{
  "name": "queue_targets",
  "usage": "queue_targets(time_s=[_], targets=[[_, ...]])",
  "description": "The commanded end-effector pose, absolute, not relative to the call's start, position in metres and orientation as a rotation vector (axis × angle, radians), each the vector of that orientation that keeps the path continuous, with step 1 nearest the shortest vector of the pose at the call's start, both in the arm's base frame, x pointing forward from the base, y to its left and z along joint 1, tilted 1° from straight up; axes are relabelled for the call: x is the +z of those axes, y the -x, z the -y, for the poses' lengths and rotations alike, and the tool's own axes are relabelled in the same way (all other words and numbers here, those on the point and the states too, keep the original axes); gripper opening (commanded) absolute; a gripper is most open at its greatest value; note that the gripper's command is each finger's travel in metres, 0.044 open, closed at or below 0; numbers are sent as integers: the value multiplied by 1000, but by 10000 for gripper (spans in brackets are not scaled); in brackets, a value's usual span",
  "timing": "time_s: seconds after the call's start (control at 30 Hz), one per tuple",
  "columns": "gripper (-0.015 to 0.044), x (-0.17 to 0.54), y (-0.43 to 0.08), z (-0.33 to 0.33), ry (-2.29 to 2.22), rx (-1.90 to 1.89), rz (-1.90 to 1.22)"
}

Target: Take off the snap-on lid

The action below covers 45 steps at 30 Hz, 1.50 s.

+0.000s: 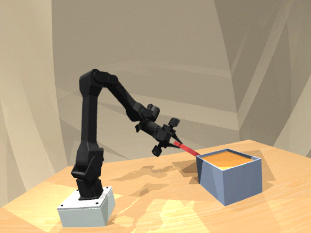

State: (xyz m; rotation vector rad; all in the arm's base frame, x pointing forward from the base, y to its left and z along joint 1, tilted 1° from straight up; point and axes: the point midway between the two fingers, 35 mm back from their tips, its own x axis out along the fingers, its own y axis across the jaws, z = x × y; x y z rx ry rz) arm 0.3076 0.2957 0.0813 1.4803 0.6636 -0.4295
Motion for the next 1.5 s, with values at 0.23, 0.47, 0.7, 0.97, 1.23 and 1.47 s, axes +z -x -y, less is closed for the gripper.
queue_targets(time_s=[0.23, 0.47, 0.7, 0.97, 1.23, 1.47], targets=[[0, 72, -307, -295, -1479, -431, -660], [0, 66, -307, -295, -1479, -431, -660], [0, 60, -307, -296, -1479, -431, -660], [0, 54, -307, -296, -1479, -431, -660], [0, 47, -307, -296, -1479, -431, -660], [0, 42, -307, -296, -1479, -431, -660]])
